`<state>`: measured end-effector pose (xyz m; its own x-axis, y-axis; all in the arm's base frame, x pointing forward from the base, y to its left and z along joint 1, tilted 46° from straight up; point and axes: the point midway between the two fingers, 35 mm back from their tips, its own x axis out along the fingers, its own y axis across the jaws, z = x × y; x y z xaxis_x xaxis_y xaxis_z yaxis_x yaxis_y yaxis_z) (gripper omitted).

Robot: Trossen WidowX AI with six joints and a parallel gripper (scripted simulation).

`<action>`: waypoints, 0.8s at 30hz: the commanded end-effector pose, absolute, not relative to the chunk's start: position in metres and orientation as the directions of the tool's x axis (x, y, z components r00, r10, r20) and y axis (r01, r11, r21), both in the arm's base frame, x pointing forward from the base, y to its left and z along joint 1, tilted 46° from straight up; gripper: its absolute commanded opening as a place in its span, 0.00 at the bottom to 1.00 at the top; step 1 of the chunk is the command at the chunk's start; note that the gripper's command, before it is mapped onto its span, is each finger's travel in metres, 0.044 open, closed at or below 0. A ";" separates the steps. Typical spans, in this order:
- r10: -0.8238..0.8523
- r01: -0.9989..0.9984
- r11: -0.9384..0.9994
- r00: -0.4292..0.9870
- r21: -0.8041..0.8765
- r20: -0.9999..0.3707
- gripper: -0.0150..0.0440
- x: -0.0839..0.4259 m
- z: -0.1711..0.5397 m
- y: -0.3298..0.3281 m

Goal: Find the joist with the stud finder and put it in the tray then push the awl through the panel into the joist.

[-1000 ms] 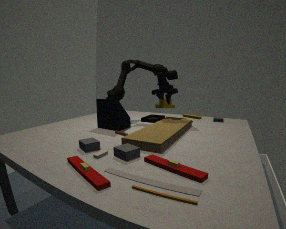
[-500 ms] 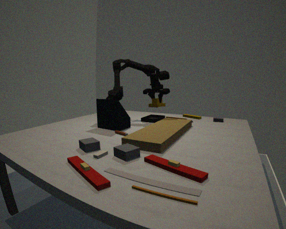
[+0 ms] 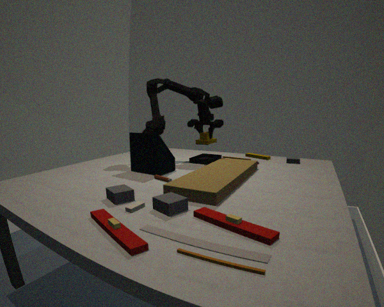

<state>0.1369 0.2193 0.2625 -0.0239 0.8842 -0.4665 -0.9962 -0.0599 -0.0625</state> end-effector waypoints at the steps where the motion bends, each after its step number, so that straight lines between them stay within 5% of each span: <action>1: 0.882 -0.997 -0.058 -0.024 -0.058 -0.470 0.25 0.138 0.258 0.223; 24: 0.881 -0.997 -0.060 -0.025 -0.058 -0.473 0.25 0.140 0.232 0.250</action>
